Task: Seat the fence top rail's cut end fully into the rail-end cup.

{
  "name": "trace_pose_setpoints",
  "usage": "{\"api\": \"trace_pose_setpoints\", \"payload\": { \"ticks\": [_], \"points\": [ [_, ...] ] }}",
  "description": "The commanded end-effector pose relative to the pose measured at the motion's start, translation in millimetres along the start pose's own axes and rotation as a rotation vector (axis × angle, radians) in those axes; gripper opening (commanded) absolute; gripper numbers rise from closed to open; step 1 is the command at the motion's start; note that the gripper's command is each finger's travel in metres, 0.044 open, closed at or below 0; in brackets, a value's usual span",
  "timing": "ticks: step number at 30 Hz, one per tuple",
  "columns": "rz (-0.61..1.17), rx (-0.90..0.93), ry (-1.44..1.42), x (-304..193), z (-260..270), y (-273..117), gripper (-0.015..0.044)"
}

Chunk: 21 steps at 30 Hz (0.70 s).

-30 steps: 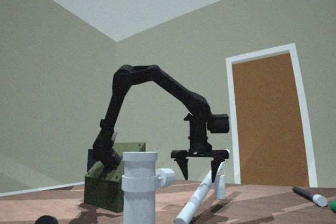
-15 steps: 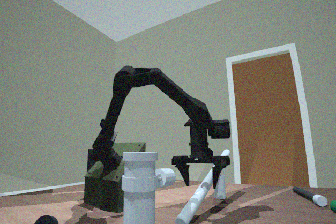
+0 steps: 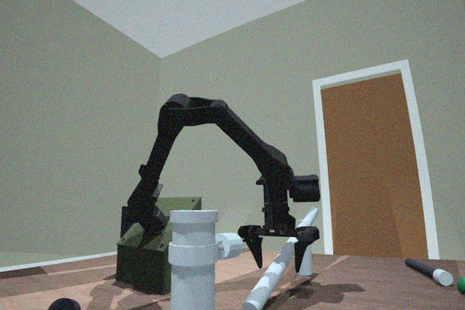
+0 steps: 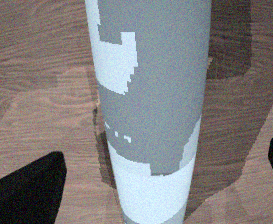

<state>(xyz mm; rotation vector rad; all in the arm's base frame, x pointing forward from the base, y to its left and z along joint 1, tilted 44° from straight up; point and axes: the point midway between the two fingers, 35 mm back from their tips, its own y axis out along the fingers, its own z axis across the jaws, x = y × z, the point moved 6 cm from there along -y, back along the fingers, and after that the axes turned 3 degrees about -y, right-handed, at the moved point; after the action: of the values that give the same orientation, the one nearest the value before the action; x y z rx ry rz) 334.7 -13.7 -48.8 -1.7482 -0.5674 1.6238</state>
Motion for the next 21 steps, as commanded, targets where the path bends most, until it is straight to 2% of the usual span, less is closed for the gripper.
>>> {"api": "trace_pose_setpoints", "payload": {
  "ticks": [1,16,21],
  "points": [
    [0.006,0.008,-0.005,0,2,9,0.0440],
    [0.008,0.009,-0.005,-1,3,30,0.0440],
    [0.008,0.009,-0.005,-1,3,30,0.0309]
  ]
}}
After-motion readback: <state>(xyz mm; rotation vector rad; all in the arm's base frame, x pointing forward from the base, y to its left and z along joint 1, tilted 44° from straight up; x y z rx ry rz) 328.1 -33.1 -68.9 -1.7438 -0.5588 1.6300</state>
